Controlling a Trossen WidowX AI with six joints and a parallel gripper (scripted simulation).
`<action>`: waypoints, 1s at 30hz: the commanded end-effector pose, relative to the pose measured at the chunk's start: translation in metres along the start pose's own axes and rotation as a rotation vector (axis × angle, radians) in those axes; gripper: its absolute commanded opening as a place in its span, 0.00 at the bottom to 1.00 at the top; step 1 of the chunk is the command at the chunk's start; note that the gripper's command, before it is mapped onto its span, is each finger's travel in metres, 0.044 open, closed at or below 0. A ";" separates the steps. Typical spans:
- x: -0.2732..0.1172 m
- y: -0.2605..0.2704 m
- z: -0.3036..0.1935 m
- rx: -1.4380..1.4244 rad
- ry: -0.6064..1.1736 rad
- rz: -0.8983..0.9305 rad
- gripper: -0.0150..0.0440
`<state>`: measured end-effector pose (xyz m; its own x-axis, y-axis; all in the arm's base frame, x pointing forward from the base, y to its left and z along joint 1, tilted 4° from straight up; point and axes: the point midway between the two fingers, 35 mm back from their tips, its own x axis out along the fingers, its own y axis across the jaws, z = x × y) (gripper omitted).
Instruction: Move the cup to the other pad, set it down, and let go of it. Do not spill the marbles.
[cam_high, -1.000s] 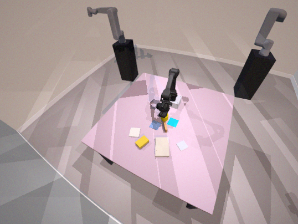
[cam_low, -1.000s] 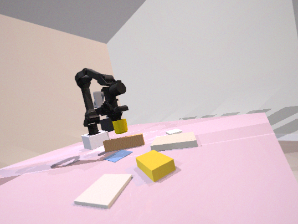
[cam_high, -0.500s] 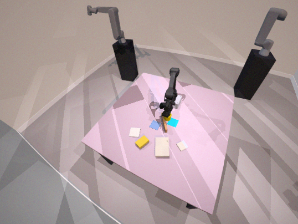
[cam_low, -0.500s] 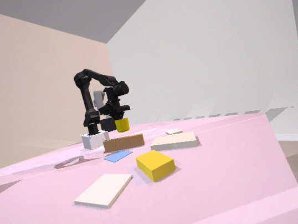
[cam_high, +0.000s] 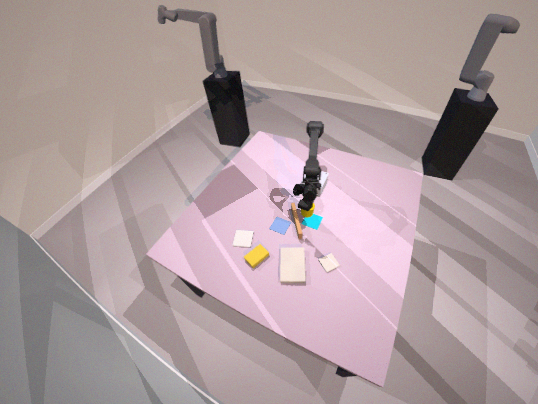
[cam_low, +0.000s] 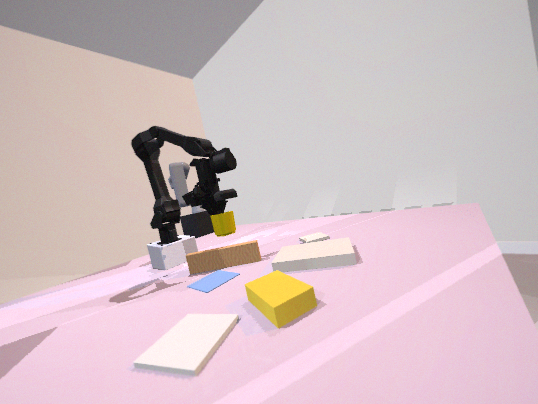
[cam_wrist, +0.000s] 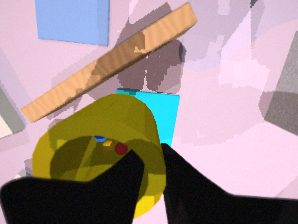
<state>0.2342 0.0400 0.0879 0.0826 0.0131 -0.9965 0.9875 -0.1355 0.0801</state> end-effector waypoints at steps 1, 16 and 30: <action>-0.002 -0.004 -0.004 0.003 -0.003 0.005 0.25; -0.003 -0.021 -0.023 0.003 -0.002 0.004 0.25; 0.012 -0.021 -0.025 0.003 -0.001 0.004 0.25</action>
<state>0.2178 0.0680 0.0799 0.0908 0.0181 -0.9957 0.9870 -0.1346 0.0875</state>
